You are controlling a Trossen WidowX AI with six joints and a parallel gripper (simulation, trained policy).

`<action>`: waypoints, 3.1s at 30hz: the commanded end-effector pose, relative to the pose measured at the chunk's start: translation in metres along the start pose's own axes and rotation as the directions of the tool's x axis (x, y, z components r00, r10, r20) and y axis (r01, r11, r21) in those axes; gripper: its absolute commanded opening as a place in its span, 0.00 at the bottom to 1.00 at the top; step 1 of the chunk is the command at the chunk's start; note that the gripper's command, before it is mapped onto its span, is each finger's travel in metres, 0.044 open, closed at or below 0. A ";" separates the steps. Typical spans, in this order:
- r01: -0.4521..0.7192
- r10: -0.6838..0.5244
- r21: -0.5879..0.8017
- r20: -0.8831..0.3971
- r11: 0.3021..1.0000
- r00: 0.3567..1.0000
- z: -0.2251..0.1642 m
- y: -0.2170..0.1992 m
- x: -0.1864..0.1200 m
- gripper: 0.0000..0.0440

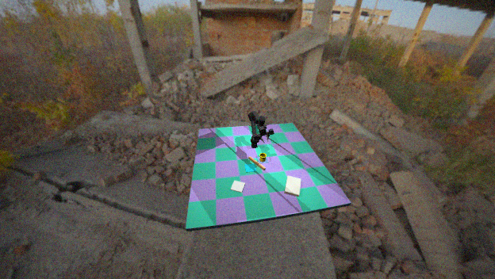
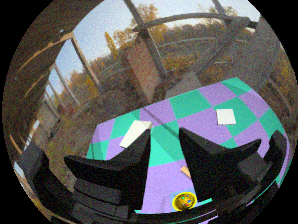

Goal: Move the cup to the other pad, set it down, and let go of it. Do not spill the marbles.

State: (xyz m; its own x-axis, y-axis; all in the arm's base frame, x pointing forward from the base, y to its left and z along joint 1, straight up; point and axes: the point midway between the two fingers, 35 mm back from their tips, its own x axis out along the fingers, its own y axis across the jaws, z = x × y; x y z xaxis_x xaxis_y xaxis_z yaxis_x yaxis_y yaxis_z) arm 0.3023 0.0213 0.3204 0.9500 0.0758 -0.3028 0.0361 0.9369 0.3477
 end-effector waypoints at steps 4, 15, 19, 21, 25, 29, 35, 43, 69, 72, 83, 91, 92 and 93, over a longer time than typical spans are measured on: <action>0.022 -0.011 0.105 -0.103 0.994 0.995 -0.007 0.005 0.001 0.33; 0.098 -0.035 0.250 -0.245 0.963 0.969 -0.015 0.012 -0.001 0.36; 0.138 -0.046 0.296 -0.298 0.945 0.954 -0.019 0.013 -0.001 0.37; 0.160 -0.052 0.317 -0.324 0.935 0.945 -0.022 0.014 -0.002 0.37; 0.207 -0.064 0.352 -0.376 0.913 0.924 -0.027 0.015 -0.002 0.37; 0.259 -0.079 0.381 -0.428 0.888 0.900 -0.032 0.016 -0.003 0.37; 0.341 -0.103 0.408 -0.503 0.847 0.858 -0.042 0.015 -0.004 0.36; 0.453 -0.142 0.414 -0.595 0.789 0.791 -0.055 0.012 -0.006 0.34; 0.766 -0.302 0.237 -0.819 0.598 0.489 -0.108 -0.021 -0.014 0.35; 0.793 -0.317 0.206 -0.836 0.574 0.447 -0.115 -0.026 -0.015 0.35; 0.872 -0.368 0.103 -0.878 0.479 0.307 -0.139 -0.042 -0.018 0.36; 0.906 -0.395 0.059 -0.887 0.418 0.240 -0.156 -0.052 -0.018 0.38; 0.910 -0.397 0.054 -0.888 0.411 0.233 -0.159 -0.054 -0.017 0.38; 0.913 -0.400 0.050 -0.888 0.405 0.226 -0.161 -0.055 -0.017 0.38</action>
State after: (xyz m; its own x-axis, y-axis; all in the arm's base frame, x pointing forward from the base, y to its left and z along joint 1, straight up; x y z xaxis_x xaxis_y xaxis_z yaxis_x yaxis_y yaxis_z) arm 0.2362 0.0255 0.1747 -0.0407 -0.0393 -0.9984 0.8906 0.4515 -0.0541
